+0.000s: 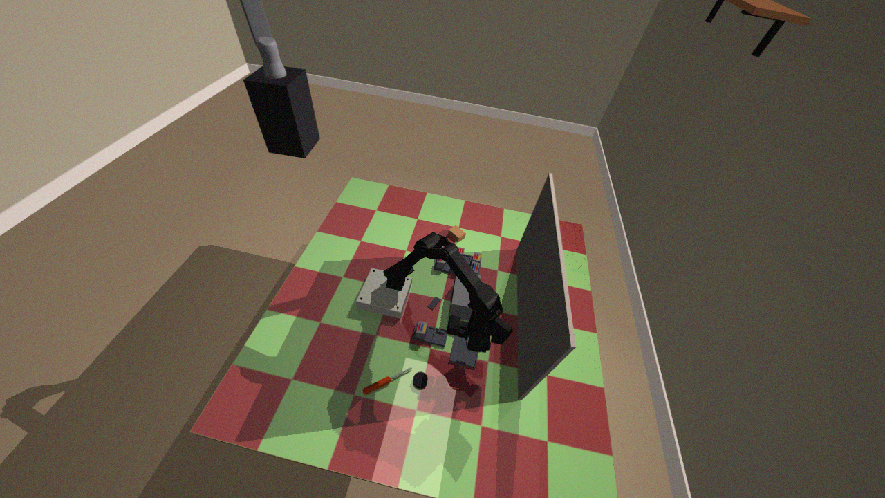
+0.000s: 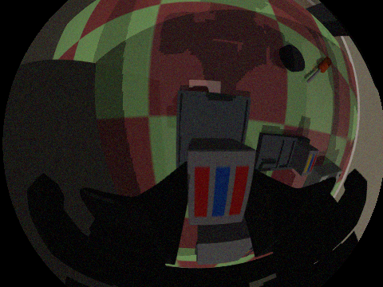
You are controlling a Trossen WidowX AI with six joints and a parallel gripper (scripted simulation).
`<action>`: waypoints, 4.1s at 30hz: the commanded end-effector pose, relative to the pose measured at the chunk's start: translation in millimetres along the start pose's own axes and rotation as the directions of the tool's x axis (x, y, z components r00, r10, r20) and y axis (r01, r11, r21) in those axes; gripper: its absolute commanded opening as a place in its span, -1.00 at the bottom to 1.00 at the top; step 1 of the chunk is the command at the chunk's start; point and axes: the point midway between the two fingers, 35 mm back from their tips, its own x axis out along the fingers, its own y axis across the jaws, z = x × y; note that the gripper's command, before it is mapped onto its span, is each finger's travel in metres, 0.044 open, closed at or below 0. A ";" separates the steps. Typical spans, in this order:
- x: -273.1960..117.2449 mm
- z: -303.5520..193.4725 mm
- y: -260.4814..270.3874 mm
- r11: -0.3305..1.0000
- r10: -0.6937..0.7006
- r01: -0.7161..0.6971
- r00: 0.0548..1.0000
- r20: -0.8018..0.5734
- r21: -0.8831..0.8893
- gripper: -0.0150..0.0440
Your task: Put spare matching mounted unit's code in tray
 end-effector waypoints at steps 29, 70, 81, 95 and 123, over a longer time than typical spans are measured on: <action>25.5 -1.0 -1.9 1.000 -0.003 0.003 1.000 0.001 0.005 -0.49; 56.5 -4.2 -6.4 1.000 -0.003 0.003 1.000 0.000 0.005 -0.49; 64.7 -5.4 -8.1 1.000 -0.003 0.003 1.000 0.000 0.006 -0.49; 64.8 -5.5 -7.7 1.000 -0.001 0.001 1.000 -0.001 0.000 0.40; -46.8 -5.4 -6.0 1.000 0.015 -0.016 1.000 0.011 0.009 1.00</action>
